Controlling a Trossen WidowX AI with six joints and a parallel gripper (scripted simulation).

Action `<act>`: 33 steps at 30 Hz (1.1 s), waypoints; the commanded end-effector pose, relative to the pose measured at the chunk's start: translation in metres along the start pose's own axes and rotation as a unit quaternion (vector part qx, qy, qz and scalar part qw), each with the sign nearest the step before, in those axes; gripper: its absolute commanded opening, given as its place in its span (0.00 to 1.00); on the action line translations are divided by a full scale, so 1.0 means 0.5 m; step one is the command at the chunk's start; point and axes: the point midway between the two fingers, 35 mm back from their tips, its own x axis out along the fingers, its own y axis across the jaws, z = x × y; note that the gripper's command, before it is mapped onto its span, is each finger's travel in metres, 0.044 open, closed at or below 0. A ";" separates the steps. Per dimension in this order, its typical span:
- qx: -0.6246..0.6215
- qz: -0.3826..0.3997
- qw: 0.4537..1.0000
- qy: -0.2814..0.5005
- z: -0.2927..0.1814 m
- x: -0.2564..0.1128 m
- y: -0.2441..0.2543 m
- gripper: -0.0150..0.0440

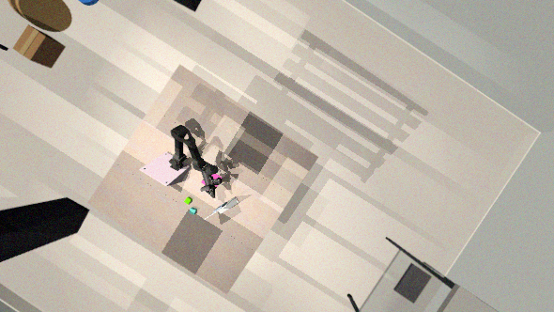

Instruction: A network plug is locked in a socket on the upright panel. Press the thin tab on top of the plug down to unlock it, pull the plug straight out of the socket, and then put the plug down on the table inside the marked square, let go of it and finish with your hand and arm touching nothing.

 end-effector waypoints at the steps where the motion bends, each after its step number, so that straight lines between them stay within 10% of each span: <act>1: 0.000 0.000 1.000 0.000 0.000 0.000 -0.004 0.25; 33: -0.083 0.103 0.991 -0.004 -0.055 -0.031 -0.068 0.25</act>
